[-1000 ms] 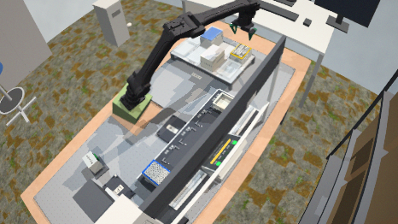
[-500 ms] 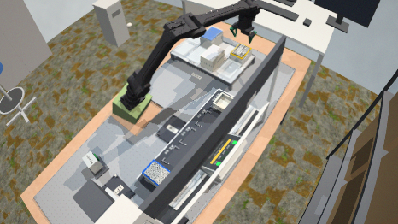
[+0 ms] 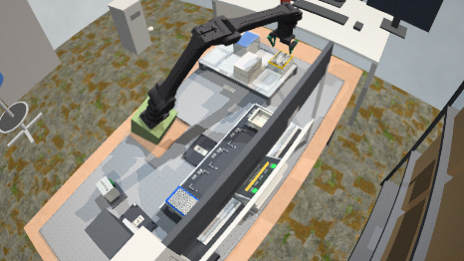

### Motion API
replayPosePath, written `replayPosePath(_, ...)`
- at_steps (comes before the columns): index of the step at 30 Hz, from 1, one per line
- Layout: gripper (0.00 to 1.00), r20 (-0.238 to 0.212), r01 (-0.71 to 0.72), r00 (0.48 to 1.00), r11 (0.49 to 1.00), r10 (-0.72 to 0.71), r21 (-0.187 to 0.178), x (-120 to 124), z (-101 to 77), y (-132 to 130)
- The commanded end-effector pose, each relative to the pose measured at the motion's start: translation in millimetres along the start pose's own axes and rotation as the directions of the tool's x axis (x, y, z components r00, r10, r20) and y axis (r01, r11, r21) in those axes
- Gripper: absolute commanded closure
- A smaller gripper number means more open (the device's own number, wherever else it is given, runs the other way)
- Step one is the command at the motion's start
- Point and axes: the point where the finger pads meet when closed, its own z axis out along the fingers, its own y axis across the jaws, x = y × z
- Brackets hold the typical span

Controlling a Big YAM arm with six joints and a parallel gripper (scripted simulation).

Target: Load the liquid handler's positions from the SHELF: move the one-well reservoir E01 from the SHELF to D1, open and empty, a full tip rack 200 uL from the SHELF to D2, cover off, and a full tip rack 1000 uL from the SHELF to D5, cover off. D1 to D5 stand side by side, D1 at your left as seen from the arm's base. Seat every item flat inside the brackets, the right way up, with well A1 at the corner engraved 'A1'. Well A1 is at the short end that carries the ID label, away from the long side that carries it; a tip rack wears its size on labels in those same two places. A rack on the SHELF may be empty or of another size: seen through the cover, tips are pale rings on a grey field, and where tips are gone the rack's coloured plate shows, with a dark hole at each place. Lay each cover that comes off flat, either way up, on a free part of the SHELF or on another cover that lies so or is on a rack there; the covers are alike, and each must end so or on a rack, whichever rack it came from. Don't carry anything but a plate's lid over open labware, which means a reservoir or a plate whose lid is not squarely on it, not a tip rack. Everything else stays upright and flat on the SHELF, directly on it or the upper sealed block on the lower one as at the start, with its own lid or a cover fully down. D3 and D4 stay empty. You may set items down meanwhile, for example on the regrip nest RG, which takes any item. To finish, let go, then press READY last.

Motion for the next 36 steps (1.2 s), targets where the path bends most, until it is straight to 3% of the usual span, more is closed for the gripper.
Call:
replayPosePath(1,0.0,0.038,-0.011,0.999,1.0,0.01,0.009,-9.8,-4.7,-13.3)
replayPosePath(4,0.0,0.014,0.0,1.0,1.0,0.0,0.002,-4.3,10.4,-7.2)
replayPosePath(7,0.0,0.031,0.003,1.0,1.0,-0.004,0.005,-10.1,8.2,-4.7)
replayPosePath(14,0.0,0.015,-0.001,1.0,1.0,0.001,0.003,-4.1,26.4,-7.8)
replayPosePath(16,0.0,0.015,-0.001,1.0,1.0,0.001,0.003,-4.1,26.4,-7.8)
replayPosePath(17,0.0,0.076,-0.003,0.997,1.0,0.002,0.016,-23.6,2.0,-8.1)
replayPosePath(20,0.0,0.02,0.008,1.0,1.0,-0.008,0.002,-6.5,30.4,-2.1)
replayPosePath(22,0.0,0.014,-0.001,1.0,1.0,0.0,0.003,-4.1,37.3,-7.5)
replayPosePath(29,0.0,0.03,0.001,1.0,1.0,-0.001,0.006,-10.0,42.2,-6.6)
replayPosePath(31,0.0,0.014,0.0,1.0,1.0,0.0,0.002,-4.3,52.2,-7.0)
replayPosePath(33,0.0,0.014,0.0,1.0,1.0,0.0,0.002,-4.3,52.2,-7.0)
replayPosePath(34,0.0,0.061,-0.013,0.998,1.0,0.012,0.016,-18.6,34.0,-15.4)
replayPosePath(36,0.0,0.04,-0.006,0.999,1.0,0.005,0.01,-10.3,44.6,-10.9)
